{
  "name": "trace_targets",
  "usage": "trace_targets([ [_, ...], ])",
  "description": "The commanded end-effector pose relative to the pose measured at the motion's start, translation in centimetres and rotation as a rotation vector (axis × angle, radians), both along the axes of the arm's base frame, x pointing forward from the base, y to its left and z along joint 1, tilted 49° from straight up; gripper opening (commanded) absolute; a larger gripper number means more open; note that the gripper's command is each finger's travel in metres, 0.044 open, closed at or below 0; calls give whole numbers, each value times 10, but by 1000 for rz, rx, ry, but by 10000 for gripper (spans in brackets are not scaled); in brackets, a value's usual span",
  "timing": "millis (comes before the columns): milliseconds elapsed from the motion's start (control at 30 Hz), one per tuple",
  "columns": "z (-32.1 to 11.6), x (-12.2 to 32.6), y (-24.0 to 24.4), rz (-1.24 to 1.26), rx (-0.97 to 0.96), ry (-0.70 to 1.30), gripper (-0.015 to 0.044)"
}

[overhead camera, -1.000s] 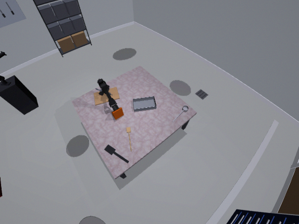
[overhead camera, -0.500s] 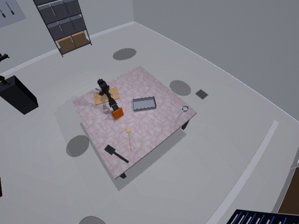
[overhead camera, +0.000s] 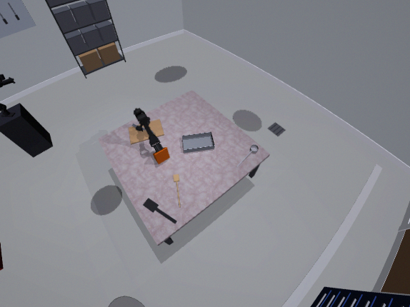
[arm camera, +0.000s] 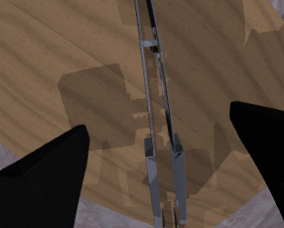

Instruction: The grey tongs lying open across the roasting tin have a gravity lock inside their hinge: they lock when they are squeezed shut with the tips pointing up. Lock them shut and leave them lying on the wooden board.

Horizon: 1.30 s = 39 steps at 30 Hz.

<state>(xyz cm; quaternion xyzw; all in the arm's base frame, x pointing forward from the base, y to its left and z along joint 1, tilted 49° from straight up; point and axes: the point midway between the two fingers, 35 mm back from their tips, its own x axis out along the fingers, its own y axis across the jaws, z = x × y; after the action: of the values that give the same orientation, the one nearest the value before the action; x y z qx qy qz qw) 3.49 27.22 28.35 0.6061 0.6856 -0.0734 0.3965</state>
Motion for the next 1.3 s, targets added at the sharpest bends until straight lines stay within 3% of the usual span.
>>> trace_targets([
  [0, 0, 0, 0, 0, 0, 0, 440],
  [567, -28, 77, -90, 6, -174, -44, 440],
  [1000, -19, 89, -155, -76, -43, -45, 440],
  [1267, -15, 89, -161, -106, -23, -65, 440],
])
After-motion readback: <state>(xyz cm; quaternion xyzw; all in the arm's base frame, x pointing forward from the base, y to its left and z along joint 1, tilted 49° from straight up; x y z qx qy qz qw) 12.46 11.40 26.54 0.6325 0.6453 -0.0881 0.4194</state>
